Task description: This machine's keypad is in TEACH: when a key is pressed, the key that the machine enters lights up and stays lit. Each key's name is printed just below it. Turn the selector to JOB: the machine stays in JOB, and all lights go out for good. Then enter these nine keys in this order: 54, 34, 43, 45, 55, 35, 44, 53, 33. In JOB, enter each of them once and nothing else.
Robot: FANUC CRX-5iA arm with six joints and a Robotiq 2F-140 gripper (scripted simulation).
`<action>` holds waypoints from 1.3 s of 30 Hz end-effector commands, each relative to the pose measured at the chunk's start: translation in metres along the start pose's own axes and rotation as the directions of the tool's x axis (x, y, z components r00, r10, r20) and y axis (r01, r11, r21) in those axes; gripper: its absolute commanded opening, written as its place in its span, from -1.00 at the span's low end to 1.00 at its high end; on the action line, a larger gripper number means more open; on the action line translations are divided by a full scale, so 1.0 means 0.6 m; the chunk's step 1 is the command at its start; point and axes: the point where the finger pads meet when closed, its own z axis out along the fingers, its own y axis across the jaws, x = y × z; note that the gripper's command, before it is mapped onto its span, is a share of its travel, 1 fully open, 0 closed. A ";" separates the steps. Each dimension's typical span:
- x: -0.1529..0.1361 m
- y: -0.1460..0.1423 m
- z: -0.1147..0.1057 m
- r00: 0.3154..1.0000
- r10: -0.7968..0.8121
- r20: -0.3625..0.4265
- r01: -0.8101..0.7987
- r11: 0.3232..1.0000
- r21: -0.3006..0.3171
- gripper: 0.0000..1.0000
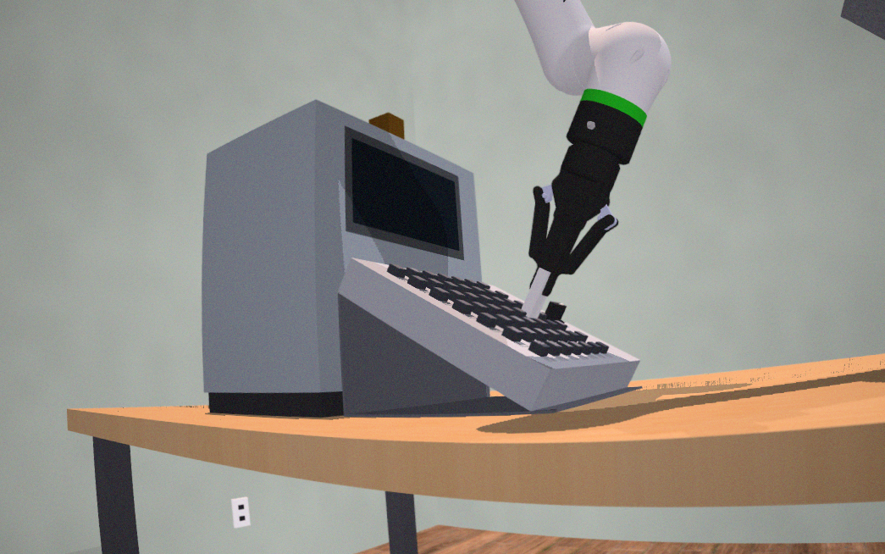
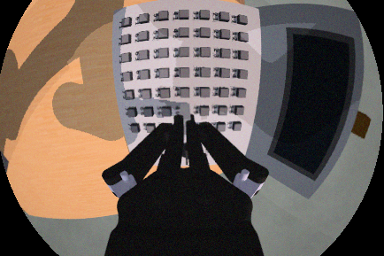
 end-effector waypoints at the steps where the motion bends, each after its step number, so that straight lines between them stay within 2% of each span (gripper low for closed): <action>1: 0.000 0.000 0.000 1.000 0.000 0.000 0.000 1.000 0.000 -1.00; 26: 0.000 0.000 -0.001 1.000 0.000 0.000 0.000 1.000 0.000 -1.00; 39: 0.000 0.000 -0.031 1.000 0.000 0.000 0.000 1.000 0.000 -1.00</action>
